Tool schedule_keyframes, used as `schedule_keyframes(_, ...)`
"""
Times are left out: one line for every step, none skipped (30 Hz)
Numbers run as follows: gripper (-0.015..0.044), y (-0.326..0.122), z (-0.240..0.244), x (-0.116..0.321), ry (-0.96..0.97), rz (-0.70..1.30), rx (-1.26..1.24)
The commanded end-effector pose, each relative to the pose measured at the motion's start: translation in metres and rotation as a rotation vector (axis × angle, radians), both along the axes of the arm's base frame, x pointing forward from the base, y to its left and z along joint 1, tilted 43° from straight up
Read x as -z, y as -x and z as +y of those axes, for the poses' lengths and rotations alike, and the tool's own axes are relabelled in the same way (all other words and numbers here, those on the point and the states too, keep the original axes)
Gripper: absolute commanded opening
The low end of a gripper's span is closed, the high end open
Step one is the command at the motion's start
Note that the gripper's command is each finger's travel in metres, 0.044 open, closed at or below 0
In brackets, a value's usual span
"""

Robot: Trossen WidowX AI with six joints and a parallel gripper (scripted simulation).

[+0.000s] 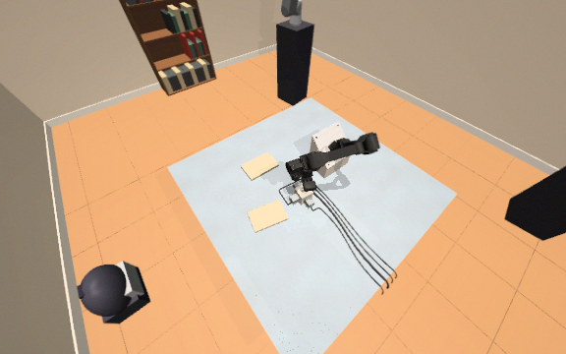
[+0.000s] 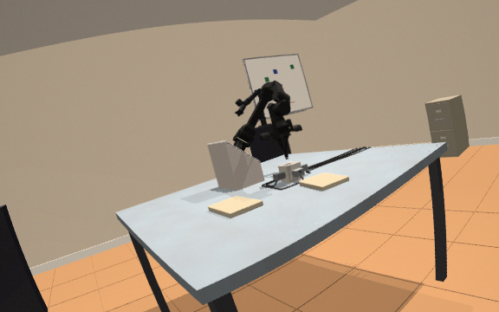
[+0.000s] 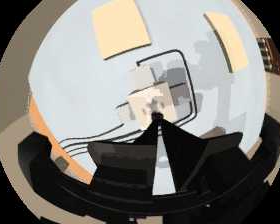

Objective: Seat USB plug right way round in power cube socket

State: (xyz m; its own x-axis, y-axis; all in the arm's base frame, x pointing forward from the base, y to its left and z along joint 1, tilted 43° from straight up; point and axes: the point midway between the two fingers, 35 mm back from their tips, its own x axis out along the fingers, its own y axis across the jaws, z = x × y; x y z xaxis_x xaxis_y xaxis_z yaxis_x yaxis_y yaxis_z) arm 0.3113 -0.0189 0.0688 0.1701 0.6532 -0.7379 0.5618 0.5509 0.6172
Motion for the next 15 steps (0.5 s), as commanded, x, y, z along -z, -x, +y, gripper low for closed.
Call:
schedule_keyframes(0.0000,0.0006,0.0003,0.0004,0.017,-0.068,-0.080)
schedule_keyframes(0.0000,0.0006,0.0003,0.0004,0.022,-0.085,-0.099)
schedule_keyframes(0.0000,0.0006,0.0003,0.0004,0.026,-0.102,-0.118)
schedule_keyframes(0.0000,0.0006,0.0003,0.0004,0.031,-0.119,-0.138)
schedule_keyframes(0.0000,0.0006,0.0003,0.0004,0.035,-0.136,-0.157)
schedule_keyframes(0.0000,0.0006,0.0003,0.0004,0.040,-0.153,-0.176)
schedule_keyframes(0.0000,0.0006,0.0003,0.0004,0.044,-0.171,-0.196)
schedule_keyframes(0.0000,0.0006,0.0003,0.0004,0.048,-0.188,-0.215)
schedule_keyframes(0.0000,0.0006,0.0003,0.0004,0.053,-0.205,-0.234)
schedule_keyframes(0.0000,0.0006,0.0003,0.0004,0.057,-0.222,-0.254)
schedule_keyframes(0.0000,0.0006,0.0003,0.0004,0.062,-0.239,-0.273)
schedule_keyframes(0.0000,0.0006,0.0003,0.0004,0.066,-0.256,-0.292)
schedule_keyframes(0.0000,0.0006,0.0003,0.0004,0.071,-0.273,-0.311)
schedule_keyframes(0.0000,0.0006,0.0003,0.0004,0.075,-0.290,-0.331)
schedule_keyframes(0.0000,0.0006,0.0003,0.0004,0.079,-0.307,-0.350)
